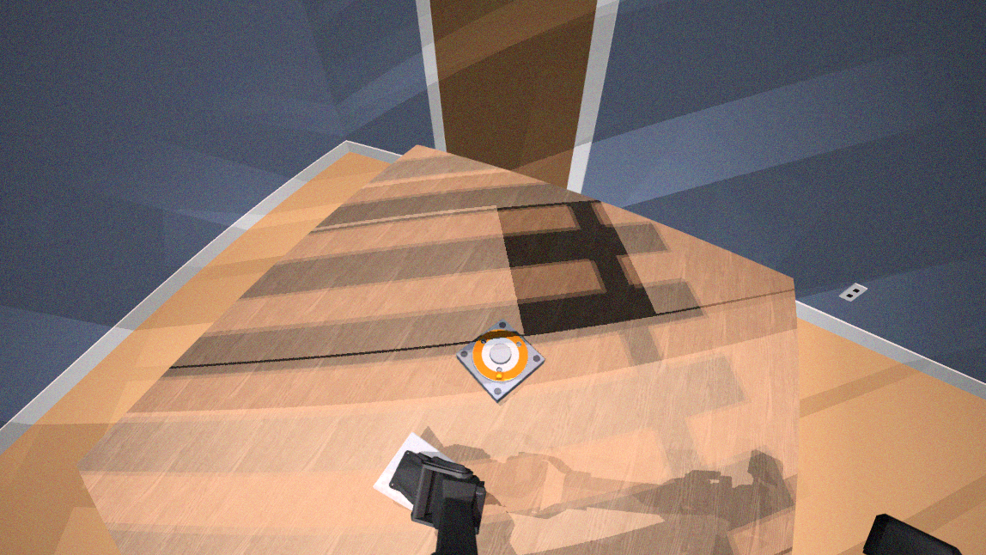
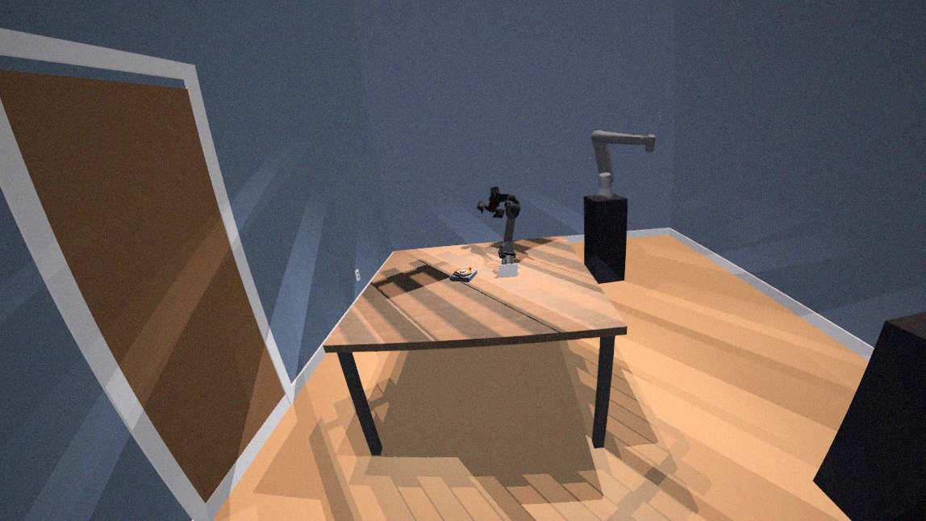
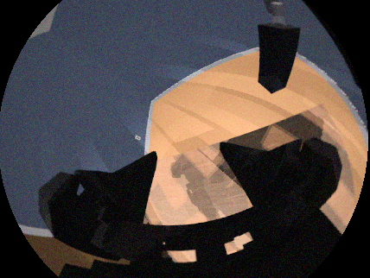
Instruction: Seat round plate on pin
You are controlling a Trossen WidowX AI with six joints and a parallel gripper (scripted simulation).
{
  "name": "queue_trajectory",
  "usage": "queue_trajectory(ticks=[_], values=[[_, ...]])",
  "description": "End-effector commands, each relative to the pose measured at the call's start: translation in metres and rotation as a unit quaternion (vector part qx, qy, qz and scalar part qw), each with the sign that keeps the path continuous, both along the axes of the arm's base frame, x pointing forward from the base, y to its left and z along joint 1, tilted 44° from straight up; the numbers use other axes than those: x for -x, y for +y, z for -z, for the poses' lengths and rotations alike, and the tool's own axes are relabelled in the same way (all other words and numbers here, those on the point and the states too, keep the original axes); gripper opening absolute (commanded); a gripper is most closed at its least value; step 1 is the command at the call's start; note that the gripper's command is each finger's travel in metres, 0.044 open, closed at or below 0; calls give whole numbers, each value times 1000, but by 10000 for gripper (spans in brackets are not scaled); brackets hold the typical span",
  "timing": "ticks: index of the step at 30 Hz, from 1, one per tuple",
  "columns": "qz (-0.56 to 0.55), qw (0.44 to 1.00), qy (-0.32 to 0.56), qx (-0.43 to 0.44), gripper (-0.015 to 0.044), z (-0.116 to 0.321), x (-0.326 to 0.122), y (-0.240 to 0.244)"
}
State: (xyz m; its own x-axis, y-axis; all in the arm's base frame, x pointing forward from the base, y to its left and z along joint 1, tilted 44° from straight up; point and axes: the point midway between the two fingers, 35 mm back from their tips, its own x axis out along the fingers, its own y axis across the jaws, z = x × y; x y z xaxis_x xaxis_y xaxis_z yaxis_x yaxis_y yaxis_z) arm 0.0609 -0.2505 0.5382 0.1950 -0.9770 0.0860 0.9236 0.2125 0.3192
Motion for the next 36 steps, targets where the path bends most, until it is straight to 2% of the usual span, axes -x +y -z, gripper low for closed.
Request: queue_trajectory(ticks=[1,3,8,10,15,18,24,26,32,36], values=[[-3,1000,1,-1,374,1,-2,0],[-23,999,11,-24,321,16,-17,-4],[-82,986,48,-134,190,82,-75,-23],[-92,983,56,-150,137,94,-85,-23],[-149,950,126,-244,6,165,-145,-10],[-166,935,157,-273,0,190,-164,0],[-204,870,281,-351,0,274,-209,49],[-207,860,299,-358,0,284,-213,56],[-224,769,462,-381,0,360,-224,126],[-224,725,536,-370,0,388,-218,157]])
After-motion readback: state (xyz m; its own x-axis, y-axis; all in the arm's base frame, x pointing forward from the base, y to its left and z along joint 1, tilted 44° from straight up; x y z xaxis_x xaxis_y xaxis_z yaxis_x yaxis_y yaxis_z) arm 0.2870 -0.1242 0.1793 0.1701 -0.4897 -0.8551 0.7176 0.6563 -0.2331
